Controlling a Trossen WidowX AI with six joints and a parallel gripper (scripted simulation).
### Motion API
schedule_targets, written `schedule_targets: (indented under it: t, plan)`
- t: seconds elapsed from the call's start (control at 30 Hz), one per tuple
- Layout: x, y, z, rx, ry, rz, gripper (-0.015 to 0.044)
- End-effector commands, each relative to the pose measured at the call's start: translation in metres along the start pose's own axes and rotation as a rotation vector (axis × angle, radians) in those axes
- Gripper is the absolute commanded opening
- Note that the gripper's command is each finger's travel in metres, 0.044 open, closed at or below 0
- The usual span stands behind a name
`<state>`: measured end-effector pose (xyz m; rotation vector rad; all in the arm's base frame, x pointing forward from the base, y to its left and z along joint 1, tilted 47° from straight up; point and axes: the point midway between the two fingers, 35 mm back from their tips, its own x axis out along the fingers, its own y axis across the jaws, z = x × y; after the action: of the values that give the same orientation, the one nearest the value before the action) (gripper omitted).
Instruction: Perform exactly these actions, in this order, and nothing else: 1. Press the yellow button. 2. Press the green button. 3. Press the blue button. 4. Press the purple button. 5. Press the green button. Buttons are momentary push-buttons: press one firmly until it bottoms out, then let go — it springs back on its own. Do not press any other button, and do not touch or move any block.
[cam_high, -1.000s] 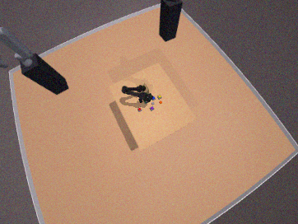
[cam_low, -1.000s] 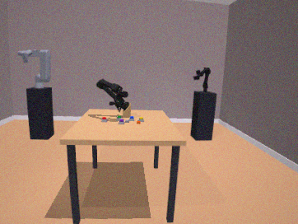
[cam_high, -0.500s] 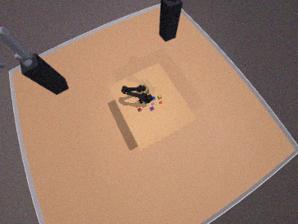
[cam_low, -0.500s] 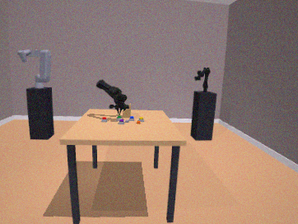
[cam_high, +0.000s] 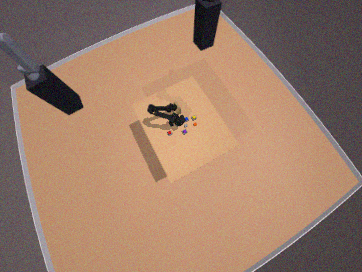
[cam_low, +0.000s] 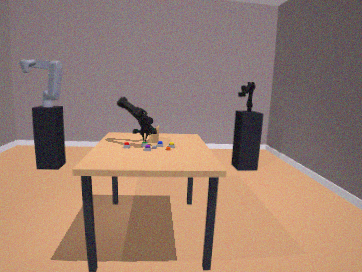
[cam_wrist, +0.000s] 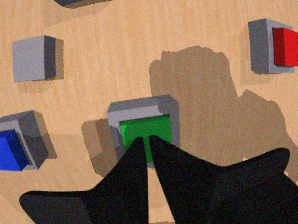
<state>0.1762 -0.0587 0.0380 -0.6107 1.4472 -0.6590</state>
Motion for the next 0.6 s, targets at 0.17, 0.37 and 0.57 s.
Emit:
schedule_targets:
  t: [0.17,0.37,0.57]
  plan:
    - [0.001,-0.001,-0.001,-0.007,0.002,-0.007,0.0020]
    - [-0.001,0.000,0.000,0.000,0.000,0.000,0.0020]
    - [-0.033,0.000,-0.001,-0.007,0.003,-0.005,0.0020]
